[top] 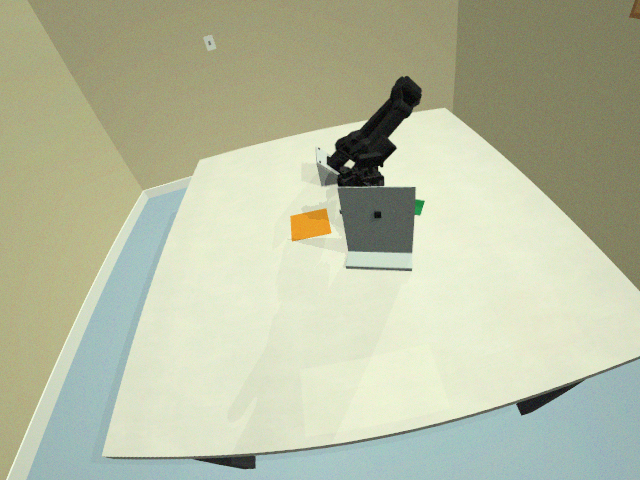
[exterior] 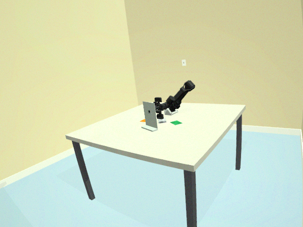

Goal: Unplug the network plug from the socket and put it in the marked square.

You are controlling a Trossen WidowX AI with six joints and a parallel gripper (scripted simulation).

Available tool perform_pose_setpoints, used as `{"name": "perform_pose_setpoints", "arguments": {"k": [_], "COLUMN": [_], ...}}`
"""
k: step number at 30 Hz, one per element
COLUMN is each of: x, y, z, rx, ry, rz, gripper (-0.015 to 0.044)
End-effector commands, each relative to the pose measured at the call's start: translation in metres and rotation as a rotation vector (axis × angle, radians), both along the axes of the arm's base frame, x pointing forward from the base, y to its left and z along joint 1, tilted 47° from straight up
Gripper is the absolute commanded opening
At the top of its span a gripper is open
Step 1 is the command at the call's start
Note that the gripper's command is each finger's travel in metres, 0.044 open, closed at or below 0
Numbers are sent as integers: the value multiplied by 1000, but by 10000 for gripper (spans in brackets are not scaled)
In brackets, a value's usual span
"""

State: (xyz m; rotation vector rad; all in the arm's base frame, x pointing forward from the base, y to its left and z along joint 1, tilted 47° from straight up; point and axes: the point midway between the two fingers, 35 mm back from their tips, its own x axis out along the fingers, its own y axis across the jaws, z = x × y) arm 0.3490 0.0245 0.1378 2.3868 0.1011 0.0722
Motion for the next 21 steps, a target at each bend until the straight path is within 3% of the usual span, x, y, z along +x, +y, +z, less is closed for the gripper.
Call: {"name": "perform_pose_setpoints", "arguments": {"k": [1,21], "x": [-2,-11], "y": [0,1], "z": [1,3], "rx": [5,5], "ry": [1,1], "rz": [-2,-2], "gripper": [0,0]}}
